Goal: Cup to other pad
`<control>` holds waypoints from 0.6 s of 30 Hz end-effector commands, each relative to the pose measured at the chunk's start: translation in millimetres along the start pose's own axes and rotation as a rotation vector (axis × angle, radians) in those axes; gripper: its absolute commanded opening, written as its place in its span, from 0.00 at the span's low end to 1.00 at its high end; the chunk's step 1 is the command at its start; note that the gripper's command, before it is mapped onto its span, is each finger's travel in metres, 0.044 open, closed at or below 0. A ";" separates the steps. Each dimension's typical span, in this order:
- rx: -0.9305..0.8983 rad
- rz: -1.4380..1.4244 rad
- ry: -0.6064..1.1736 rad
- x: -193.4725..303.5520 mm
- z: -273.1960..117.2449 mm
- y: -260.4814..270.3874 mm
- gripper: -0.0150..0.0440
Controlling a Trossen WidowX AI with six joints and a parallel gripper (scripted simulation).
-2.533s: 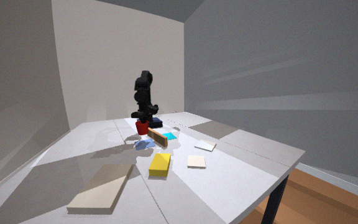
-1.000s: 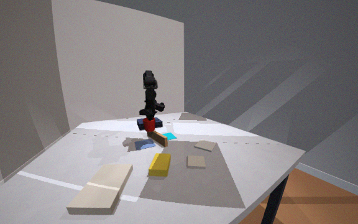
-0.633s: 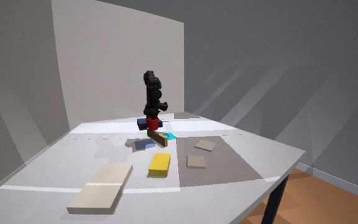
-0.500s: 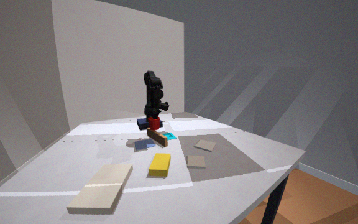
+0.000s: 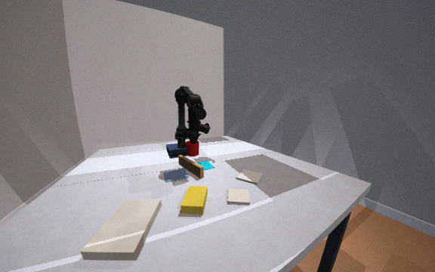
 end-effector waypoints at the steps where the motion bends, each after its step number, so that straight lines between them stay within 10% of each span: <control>1: 0.001 0.002 -0.008 -4.7 -2.2 6.5 0.25; 18: -0.001 0.002 -0.010 -26.5 -5.2 33.8 0.25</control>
Point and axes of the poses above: the point midway between the two fingers, 35 mm back from their tips, its own z axis out along the fingers, its own y axis across the jaws, x = y × z, the point moved 4 cm from there along -z, back along the fingers, and after that the axes turned 1 degree about -z, right-handed, at the moved point
